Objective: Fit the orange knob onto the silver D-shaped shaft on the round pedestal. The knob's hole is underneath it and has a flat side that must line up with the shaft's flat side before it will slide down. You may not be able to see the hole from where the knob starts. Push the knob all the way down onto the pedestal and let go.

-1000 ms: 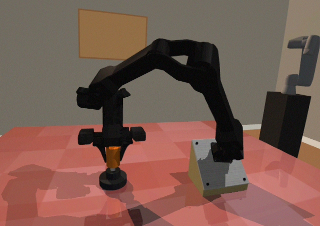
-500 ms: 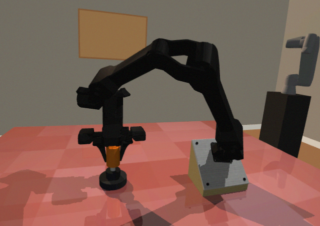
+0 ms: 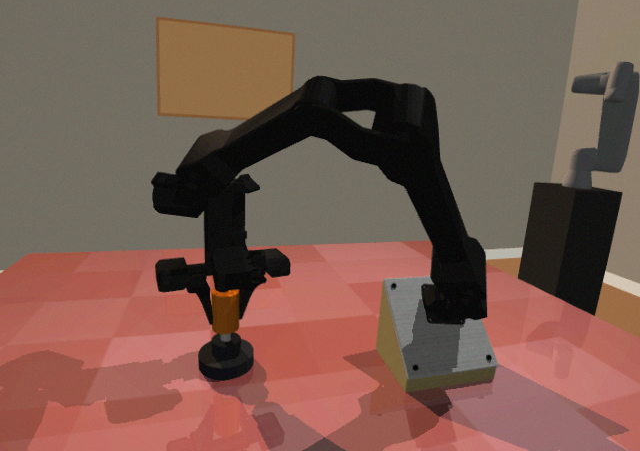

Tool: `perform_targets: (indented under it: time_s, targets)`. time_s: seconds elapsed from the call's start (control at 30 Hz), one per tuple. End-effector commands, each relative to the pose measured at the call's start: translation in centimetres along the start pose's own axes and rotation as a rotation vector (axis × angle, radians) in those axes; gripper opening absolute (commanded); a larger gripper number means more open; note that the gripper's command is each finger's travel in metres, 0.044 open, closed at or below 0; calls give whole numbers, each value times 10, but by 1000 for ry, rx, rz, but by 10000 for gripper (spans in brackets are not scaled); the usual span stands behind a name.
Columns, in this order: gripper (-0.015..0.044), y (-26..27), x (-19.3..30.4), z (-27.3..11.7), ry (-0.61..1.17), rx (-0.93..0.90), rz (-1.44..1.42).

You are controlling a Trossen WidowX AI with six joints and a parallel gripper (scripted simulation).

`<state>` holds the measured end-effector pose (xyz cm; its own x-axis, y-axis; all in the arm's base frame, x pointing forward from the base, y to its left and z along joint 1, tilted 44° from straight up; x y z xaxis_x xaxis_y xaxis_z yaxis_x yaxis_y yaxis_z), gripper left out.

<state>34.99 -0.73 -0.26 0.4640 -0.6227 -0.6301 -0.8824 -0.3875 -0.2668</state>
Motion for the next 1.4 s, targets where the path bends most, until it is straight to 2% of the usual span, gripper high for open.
perform_targets:
  time_s: [0.0,1.2,1.37]
  targets:
    - [0,0,1,1,2,1,-20]
    - [0,0,2,-1,2,1,-20]
    - [0,-1,2,-2,2,1,-145]
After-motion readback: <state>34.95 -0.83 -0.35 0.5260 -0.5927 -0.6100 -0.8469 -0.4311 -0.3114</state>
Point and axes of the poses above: the point midway between the two fingers, 35 mm back from their tips, its own z axis out along the fingers, its own y axis across the jaws, x = y × z, the point moved 2 cm from there along -z, back along the fingers, and after that the axes turned 8 degrees about -z, right-handed, at the moved point
